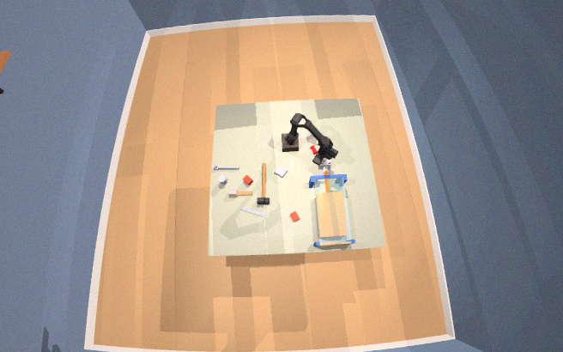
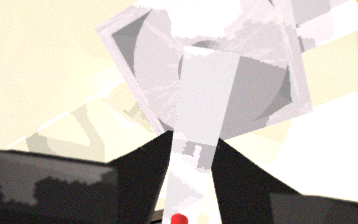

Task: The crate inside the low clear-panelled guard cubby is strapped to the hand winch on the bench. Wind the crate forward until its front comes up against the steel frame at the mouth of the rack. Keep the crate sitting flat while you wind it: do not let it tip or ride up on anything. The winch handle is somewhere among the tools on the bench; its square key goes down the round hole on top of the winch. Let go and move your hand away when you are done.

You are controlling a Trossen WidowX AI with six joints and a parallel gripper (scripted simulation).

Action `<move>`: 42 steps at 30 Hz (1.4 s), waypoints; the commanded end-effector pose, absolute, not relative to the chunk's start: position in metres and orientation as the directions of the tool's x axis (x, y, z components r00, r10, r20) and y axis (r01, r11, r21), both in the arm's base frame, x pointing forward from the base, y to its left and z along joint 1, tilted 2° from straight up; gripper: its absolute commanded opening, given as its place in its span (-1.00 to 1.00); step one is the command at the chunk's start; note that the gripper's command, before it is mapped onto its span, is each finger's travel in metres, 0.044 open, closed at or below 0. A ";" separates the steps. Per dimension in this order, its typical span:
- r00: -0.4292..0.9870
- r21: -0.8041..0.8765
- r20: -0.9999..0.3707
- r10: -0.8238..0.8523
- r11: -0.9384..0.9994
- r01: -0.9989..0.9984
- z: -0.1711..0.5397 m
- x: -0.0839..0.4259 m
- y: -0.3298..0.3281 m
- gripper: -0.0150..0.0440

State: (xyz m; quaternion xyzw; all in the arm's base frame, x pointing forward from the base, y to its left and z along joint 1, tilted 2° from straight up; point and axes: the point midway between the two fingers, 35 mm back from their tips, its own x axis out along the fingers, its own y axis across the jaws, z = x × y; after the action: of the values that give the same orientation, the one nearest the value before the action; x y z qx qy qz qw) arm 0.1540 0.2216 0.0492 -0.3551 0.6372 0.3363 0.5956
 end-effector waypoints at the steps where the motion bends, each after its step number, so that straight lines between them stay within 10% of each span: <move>1: -0.035 0.003 -0.998 -0.049 0.532 -0.847 0.046 0.154 0.222 -0.49; 42: -0.033 0.003 -0.998 -0.053 0.489 -0.872 0.044 0.156 0.221 -0.49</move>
State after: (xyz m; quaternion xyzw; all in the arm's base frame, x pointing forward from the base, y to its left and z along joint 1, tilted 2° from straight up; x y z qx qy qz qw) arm 0.1550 0.2203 0.0483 -0.3620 0.6309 0.3415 0.5952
